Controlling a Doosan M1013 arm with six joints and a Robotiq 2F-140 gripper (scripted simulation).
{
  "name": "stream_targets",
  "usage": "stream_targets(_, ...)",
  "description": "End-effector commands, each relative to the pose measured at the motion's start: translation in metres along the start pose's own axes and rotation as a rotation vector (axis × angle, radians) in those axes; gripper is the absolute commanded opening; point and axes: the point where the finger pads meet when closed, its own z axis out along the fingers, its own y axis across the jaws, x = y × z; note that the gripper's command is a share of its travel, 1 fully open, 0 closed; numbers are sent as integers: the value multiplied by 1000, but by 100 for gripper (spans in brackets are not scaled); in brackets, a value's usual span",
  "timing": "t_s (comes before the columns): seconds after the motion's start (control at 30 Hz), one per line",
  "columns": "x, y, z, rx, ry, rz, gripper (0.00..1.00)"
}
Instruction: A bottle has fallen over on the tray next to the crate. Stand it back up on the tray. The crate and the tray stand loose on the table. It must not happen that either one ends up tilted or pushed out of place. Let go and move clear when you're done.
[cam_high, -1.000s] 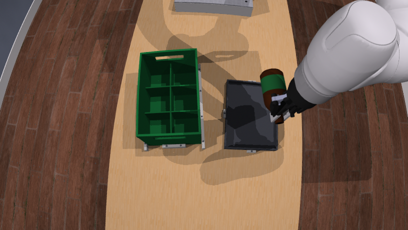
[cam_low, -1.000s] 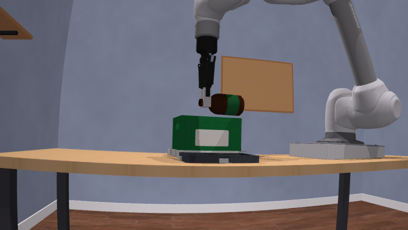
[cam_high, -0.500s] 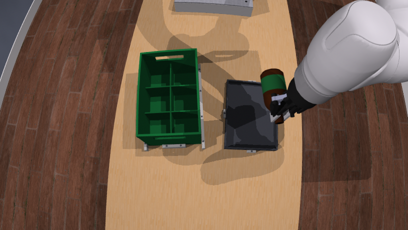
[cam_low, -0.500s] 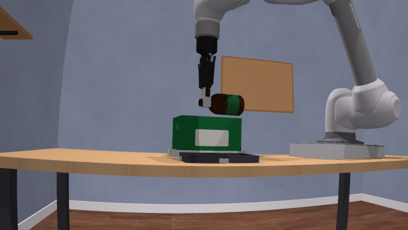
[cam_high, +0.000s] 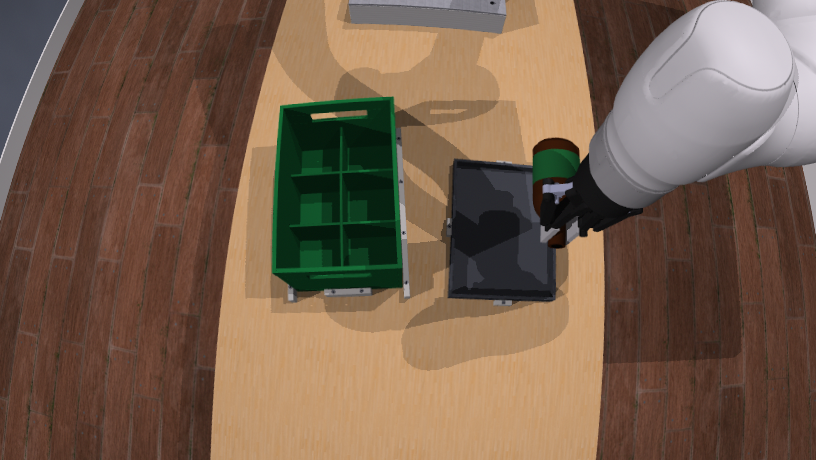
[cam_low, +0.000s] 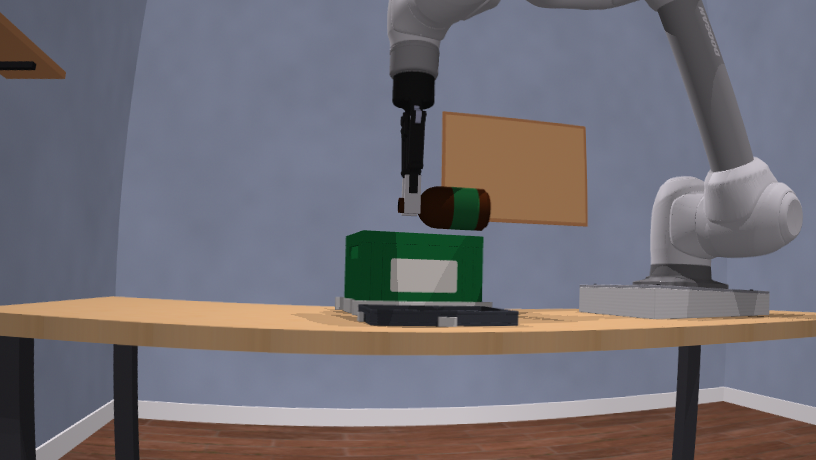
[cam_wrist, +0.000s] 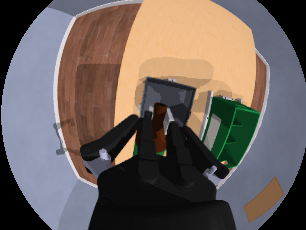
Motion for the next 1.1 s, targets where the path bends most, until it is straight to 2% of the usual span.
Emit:
stream_targets(0.0,0,0,0,-1,0,52,10)
stream_targets(1.07,0,0,0,-1,0,95,10)
